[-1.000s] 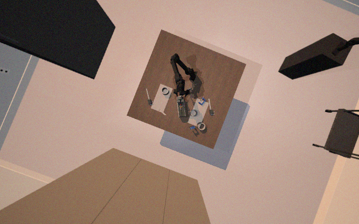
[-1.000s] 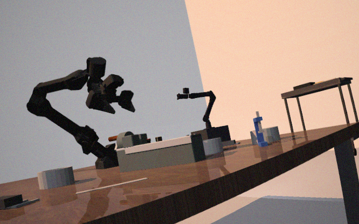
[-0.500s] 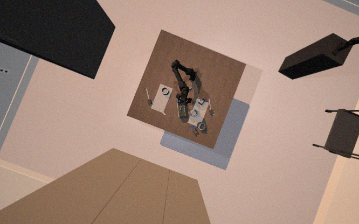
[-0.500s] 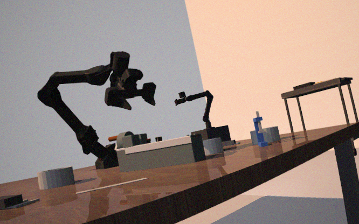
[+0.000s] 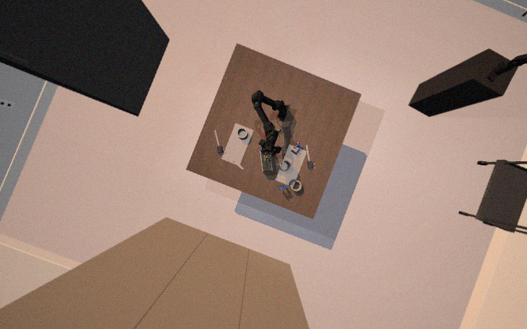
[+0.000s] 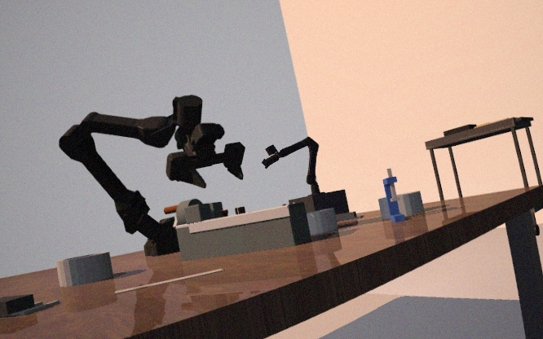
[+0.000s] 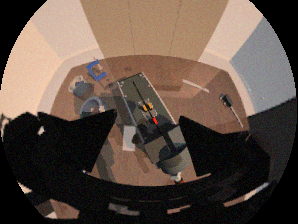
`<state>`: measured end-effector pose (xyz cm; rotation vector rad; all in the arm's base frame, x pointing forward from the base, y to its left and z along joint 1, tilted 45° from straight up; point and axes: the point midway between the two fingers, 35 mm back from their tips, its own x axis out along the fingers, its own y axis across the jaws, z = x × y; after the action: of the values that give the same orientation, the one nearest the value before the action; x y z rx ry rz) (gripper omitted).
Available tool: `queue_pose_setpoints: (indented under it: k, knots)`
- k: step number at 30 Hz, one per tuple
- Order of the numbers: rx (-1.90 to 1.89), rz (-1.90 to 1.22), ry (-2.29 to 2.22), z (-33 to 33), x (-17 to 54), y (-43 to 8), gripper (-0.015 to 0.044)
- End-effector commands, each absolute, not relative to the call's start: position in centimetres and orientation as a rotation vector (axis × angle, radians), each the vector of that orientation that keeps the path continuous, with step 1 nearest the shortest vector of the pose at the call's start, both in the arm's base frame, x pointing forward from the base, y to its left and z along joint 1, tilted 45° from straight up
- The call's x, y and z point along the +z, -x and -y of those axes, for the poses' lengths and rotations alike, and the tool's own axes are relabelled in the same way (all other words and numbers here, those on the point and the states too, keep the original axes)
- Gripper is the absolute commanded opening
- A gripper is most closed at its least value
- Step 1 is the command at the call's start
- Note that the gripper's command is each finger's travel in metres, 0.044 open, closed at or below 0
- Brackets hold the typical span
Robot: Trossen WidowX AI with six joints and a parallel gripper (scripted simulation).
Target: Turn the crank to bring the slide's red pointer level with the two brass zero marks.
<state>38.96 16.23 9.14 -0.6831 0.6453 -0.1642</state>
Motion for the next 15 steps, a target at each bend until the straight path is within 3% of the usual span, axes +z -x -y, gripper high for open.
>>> queue_pose_setpoints:
  k: [1, 15]
  knots:
    - [-0.153, -0.636, 0.68, -16.45, 9.16, -38.99, 0.044]
    - [-0.153, -0.637, 0.68, -16.71, 9.4, -38.96, 0.044]
